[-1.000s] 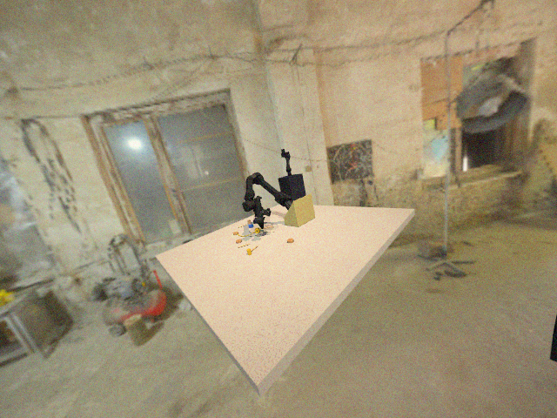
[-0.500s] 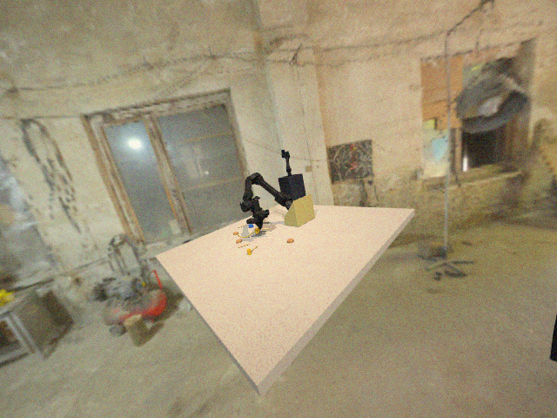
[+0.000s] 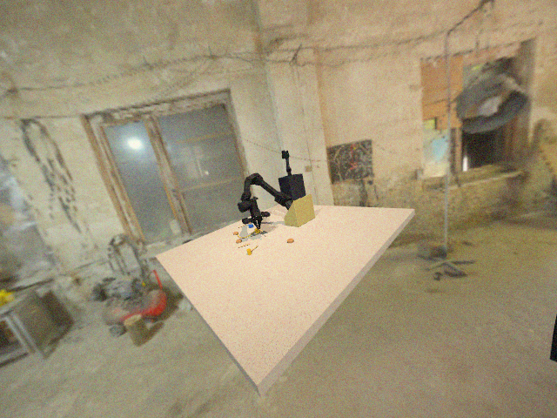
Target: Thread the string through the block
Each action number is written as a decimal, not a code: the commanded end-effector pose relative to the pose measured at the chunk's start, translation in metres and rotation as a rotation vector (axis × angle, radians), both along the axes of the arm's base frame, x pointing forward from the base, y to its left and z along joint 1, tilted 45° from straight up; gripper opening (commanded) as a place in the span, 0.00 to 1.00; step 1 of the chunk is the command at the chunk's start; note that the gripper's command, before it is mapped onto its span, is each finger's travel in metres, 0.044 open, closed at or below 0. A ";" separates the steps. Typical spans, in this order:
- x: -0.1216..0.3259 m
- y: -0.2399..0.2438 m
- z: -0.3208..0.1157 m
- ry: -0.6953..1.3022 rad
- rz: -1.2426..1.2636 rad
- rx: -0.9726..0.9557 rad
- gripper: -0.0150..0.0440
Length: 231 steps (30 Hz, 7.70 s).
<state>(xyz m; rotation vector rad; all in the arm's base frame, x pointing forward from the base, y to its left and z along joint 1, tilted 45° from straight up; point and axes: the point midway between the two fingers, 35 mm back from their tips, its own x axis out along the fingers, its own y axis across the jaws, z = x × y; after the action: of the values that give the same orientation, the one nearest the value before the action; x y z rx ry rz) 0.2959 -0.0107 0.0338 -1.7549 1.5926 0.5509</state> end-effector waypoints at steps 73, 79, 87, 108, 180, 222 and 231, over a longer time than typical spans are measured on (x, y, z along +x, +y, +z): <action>0.057 -0.021 0.034 -1.910 -1.987 0.441 0.25; 0.061 -0.023 0.036 -2.062 -2.145 0.477 0.25; 0.066 -0.026 0.040 -2.263 -2.355 0.526 0.25; 0.077 -0.028 0.044 -2.548 -2.660 0.599 0.25; 0.115 0.008 0.002 -2.534 -2.672 0.607 0.25; 0.080 -0.013 -0.032 -2.537 -2.668 0.604 0.25; 0.076 -0.019 -0.028 -2.537 -2.668 0.604 0.25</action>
<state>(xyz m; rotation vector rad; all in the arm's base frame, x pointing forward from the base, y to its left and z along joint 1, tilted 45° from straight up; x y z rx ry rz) 0.3731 -0.0273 0.0029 -2.7329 -0.1306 3.3228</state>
